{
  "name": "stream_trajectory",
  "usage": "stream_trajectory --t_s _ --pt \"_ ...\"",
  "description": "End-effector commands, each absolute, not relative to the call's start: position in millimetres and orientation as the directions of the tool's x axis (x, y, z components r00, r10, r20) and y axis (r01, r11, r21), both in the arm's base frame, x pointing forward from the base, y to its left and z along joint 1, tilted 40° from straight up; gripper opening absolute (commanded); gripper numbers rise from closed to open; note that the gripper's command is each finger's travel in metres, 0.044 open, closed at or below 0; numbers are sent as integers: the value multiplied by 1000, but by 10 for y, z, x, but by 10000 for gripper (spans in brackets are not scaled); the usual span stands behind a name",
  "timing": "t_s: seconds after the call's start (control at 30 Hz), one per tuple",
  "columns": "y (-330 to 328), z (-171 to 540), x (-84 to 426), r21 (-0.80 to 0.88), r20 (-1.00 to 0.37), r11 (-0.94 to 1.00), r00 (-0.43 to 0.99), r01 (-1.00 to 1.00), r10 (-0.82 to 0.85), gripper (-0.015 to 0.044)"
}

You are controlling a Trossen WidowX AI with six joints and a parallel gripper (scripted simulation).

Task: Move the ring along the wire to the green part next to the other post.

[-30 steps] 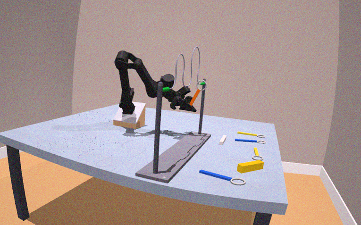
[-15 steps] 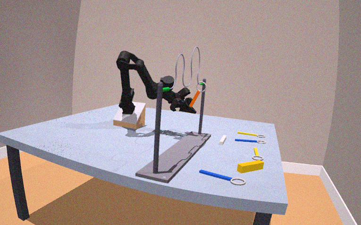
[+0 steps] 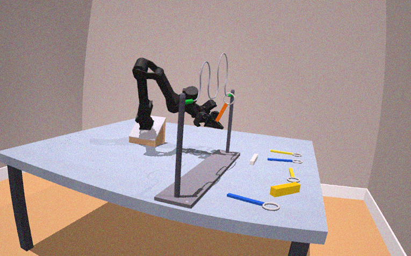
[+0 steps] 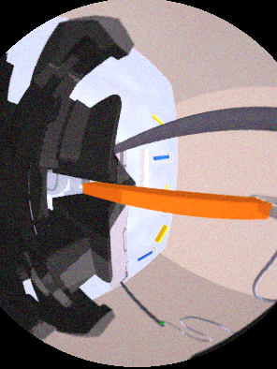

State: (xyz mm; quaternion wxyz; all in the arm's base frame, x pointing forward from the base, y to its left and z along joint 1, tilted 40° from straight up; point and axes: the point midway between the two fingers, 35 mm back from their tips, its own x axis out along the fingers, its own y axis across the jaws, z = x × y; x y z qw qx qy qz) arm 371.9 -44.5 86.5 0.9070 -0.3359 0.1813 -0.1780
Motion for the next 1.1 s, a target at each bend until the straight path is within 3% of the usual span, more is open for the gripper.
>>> stream_trajectory --t_s 0.0,0.1,0.63,1.07 --pt "-445 865 3719 -674 -209 711 871 201 -445 86" --pt "-435 870 3705 -674 -209 711 871 201 -445 160" --pt "-220 963 3291 -675 -212 711 872 196 -442 160" --pt "-218 963 3286 -675 -212 711 872 196 -442 160"
